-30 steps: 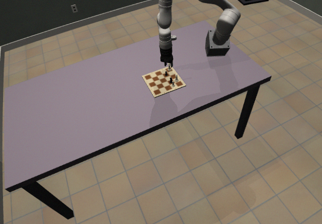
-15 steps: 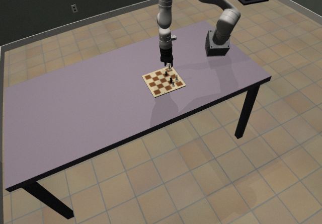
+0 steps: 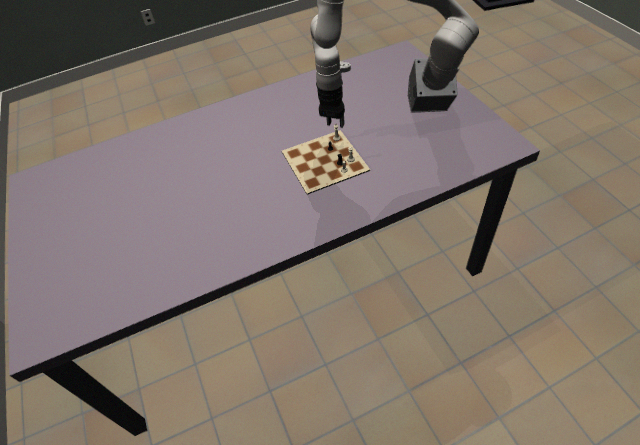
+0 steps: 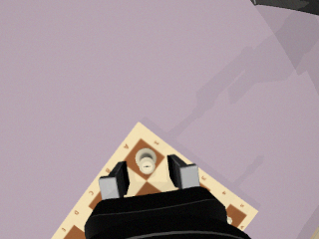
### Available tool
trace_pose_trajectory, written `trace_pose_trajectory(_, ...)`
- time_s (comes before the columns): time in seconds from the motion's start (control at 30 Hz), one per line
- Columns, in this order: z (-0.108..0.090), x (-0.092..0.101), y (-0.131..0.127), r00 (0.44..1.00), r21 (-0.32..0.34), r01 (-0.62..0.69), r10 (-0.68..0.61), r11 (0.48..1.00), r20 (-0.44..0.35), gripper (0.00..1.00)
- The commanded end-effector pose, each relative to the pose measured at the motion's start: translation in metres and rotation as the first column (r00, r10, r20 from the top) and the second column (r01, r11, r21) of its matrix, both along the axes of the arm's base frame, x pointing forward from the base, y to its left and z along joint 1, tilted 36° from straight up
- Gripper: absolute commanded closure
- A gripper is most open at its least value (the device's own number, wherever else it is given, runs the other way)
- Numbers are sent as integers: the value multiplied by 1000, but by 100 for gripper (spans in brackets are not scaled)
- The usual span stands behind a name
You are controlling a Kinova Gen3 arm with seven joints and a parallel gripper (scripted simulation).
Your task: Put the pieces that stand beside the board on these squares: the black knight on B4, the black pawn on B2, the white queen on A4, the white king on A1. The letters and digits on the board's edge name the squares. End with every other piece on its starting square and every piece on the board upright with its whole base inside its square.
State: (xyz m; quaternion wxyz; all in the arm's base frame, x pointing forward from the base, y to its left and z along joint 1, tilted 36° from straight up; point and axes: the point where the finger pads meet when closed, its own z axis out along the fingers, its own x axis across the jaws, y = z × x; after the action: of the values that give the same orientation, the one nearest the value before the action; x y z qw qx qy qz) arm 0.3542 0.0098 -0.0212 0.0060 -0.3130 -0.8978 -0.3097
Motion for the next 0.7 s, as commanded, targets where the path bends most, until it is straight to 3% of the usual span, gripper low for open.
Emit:
trace_pose_trajectory(0.0, 15, -3, -17, 1000, -5, 15, -15, 1000, 3, 21)
trace_pose_trajectory(0.33, 40, -8, -34, 1000, -5, 15, -15, 1000, 3, 21)
trace_pose_trajectory(0.57, 45, -10, -37, 1000, -5, 15, -15, 1000, 3, 21)
trace_pose_trajectory(0.6, 45, -10, -37, 1000, -5, 15, -15, 1000, 3, 0)
trace_pose_trajectory(0.67, 45, -10, -37, 1000, -5, 15, -15, 1000, 3, 0)
